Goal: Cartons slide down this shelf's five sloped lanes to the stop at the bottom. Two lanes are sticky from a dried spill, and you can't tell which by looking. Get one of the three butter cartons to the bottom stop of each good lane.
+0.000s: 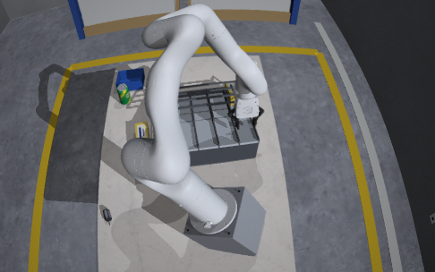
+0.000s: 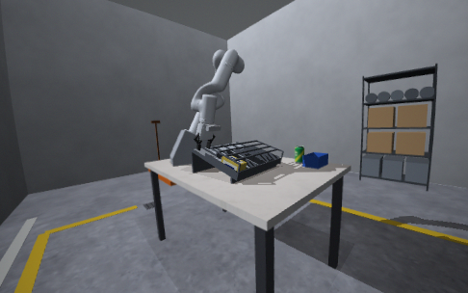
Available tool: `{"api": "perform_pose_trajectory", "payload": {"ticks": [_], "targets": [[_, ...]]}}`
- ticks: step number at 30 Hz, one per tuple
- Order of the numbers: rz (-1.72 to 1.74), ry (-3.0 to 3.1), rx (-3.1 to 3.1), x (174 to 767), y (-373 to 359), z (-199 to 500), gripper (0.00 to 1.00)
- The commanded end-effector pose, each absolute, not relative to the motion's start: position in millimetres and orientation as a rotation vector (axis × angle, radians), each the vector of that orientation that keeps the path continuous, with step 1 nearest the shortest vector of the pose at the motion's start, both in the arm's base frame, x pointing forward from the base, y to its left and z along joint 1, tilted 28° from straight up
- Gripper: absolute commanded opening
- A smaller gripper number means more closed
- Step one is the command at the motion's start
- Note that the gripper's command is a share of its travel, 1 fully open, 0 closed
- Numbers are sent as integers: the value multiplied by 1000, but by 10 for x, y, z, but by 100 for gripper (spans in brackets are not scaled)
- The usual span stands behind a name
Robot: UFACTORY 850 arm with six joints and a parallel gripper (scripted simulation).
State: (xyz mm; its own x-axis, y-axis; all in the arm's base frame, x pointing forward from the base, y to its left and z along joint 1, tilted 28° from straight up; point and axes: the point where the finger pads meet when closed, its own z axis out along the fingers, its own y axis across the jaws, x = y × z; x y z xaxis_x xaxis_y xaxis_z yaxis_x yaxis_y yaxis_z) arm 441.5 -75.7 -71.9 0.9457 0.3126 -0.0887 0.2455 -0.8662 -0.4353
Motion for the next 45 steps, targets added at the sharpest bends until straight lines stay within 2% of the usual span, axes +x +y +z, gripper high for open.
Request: {"api": "perform_pose_trajectory", "payload": {"ticks": [1,45], "targets": [[215,-402,-2672,4423,-762,-714,77],[215,-402,-2672,4423,-762,-714,81]]}}
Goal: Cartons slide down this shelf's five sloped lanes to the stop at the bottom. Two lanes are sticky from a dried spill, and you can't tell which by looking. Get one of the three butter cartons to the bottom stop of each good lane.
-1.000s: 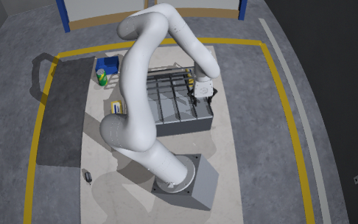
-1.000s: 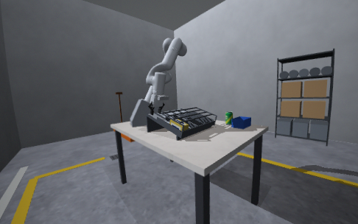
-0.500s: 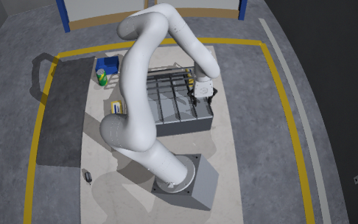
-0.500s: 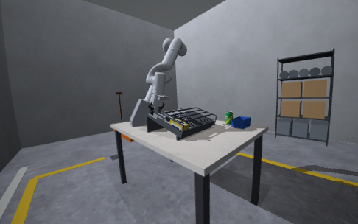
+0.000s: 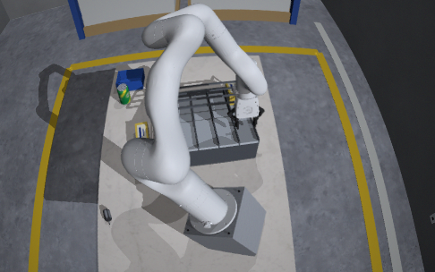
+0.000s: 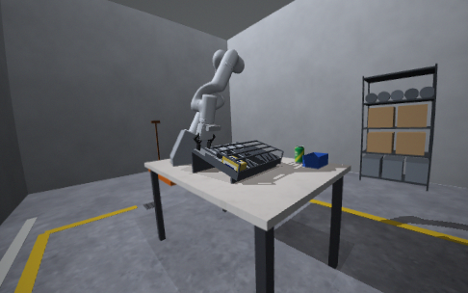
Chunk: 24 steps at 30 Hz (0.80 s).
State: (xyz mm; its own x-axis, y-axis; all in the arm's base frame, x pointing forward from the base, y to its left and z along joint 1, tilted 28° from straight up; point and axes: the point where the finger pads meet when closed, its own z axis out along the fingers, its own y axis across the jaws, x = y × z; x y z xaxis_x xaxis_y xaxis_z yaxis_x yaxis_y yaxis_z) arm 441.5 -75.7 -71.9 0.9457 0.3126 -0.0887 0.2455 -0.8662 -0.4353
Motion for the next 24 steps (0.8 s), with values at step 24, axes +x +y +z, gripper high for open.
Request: {"api": "perform_pose_trajectory", "payload": {"ticks": [24], "targets": [[215,-402,-2672,4423,-762,-714,83]]}}
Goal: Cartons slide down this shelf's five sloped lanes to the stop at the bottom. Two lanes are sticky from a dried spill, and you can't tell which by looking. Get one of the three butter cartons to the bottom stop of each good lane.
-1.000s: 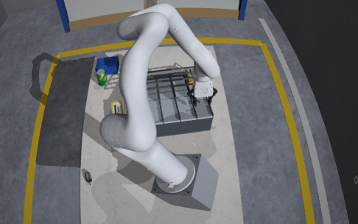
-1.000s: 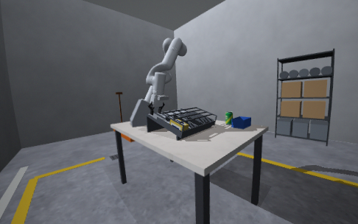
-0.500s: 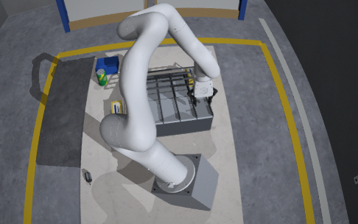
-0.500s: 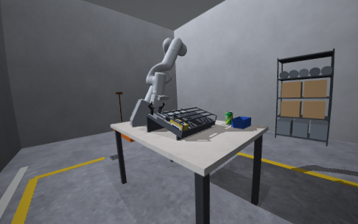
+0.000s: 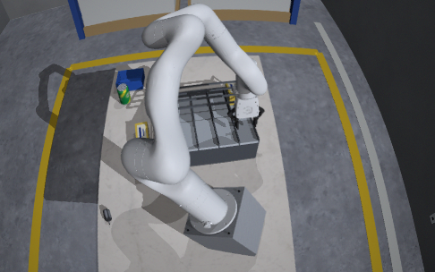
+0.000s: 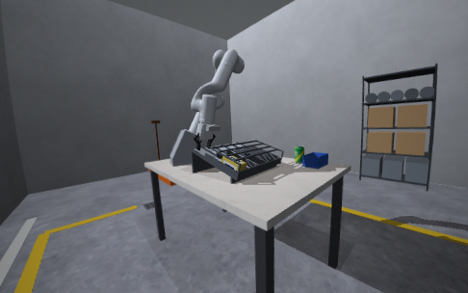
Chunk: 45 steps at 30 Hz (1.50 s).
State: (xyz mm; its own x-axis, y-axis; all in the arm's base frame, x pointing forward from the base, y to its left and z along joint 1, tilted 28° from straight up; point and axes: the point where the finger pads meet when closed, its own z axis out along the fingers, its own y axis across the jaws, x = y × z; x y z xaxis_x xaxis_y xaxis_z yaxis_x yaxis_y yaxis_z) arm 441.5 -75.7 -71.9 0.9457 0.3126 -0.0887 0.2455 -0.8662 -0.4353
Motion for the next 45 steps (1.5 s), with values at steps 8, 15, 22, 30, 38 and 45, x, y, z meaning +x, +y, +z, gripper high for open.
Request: {"api": "perform_pose_trajectory", "payload": {"ticks": [8,15,22,30,38,45], "targets": [[215,-402,-2672,4423,-762,-714,84],[215,-402,-2672,4423,-762,-714,84],[215,-402,-2672,4423,-762,-714,86],[215,-402,-2672,4423,-762,-714,86],[215,-402,-2672,4423,-762,-714,87],[215,-402,-2672,4423,-762,-714,87]]}}
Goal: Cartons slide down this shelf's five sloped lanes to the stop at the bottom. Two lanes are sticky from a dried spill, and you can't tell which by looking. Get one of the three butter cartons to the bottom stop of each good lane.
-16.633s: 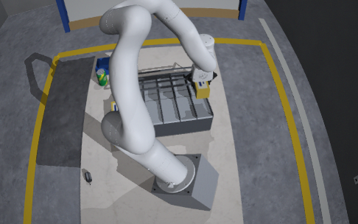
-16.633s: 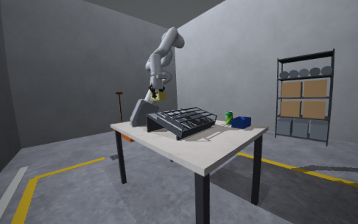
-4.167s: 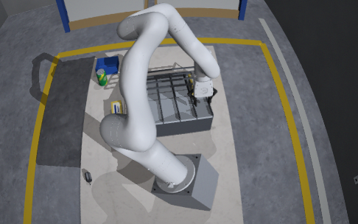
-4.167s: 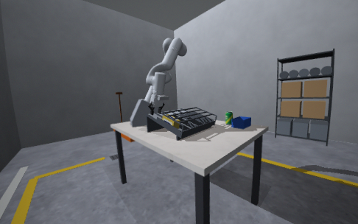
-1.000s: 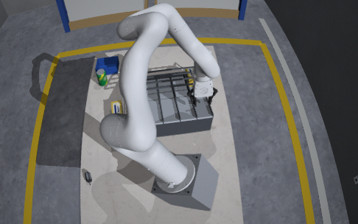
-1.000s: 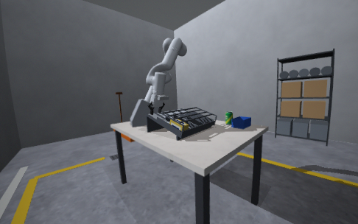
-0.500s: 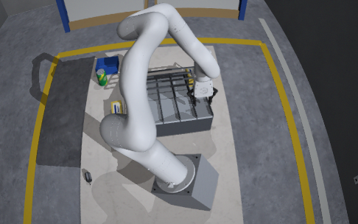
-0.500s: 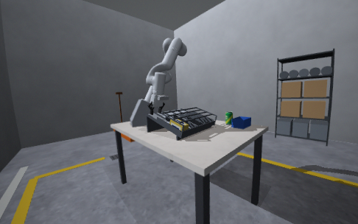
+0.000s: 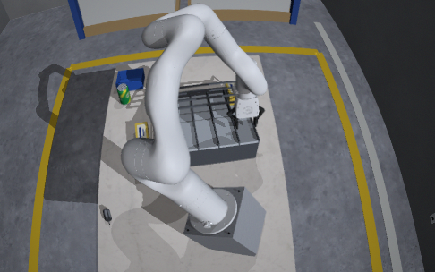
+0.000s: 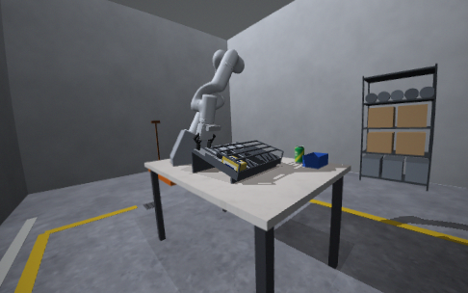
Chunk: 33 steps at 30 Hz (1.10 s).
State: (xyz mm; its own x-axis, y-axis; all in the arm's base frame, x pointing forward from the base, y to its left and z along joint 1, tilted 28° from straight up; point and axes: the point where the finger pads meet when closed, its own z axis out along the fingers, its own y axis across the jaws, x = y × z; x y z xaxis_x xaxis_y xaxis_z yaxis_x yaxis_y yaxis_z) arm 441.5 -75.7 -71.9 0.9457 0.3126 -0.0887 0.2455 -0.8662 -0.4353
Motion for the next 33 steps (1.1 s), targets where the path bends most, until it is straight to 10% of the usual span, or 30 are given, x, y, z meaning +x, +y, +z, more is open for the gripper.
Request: {"api": "perform_pose_trajectory", "payload": {"ticks": [1,33], "targets": [[215,-402,-2672,4423,-762,-714,87],[215,-402,-2672,4423,-762,-714,90]]}}
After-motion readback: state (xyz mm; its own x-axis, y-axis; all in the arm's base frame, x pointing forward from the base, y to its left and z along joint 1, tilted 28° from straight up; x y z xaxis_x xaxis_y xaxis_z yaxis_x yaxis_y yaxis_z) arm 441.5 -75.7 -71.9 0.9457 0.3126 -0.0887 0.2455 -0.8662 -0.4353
